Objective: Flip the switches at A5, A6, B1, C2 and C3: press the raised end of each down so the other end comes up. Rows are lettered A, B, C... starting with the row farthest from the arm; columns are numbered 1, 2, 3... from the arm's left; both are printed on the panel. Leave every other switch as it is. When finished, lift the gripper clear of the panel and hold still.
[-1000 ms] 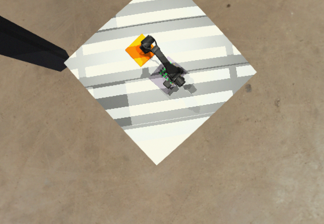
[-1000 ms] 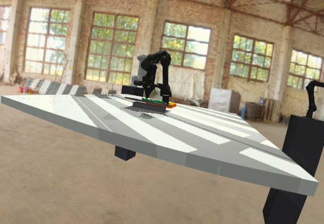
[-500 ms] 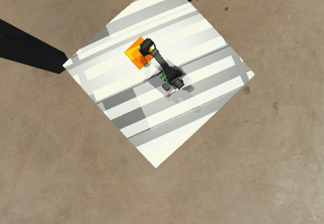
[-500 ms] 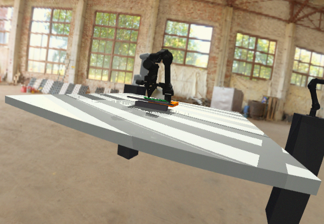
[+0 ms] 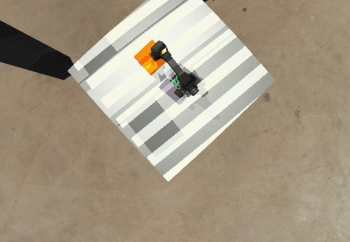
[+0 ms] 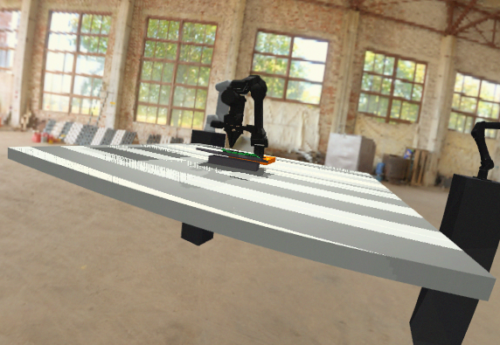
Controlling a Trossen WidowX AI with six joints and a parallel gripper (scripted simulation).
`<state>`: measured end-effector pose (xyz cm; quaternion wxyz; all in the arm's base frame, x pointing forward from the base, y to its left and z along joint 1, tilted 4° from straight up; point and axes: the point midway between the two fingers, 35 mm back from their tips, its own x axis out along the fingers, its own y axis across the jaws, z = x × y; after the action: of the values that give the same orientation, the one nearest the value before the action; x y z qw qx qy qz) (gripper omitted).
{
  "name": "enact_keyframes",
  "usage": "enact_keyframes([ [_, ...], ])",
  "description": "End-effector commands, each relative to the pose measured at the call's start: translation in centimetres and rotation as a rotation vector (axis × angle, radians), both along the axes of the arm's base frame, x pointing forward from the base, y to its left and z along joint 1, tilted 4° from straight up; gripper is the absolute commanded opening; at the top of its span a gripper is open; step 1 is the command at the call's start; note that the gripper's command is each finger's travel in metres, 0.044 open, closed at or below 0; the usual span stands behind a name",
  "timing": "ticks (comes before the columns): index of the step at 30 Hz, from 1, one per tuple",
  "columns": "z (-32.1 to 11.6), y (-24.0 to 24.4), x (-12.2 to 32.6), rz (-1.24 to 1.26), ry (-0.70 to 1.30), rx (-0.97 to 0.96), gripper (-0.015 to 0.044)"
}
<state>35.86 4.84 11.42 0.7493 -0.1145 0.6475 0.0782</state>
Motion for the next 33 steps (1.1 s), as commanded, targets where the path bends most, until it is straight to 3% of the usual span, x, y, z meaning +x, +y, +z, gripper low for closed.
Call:
enact_keyframes([
  [1, 4.8, 0.1, -0.6, 0.002, -0.049, 0.008, 0.0],
  [14, 5.0, -2.3, 0.1, 0.002, -0.049, 0.005, 0.0],
  [19, 1.6, -2.3, 0.9, 0.0, -0.025, -0.002, 0.0],
  [33, 0.7, -2.4, 1.0, 0.0, -0.025, -0.002, 0.0],
])
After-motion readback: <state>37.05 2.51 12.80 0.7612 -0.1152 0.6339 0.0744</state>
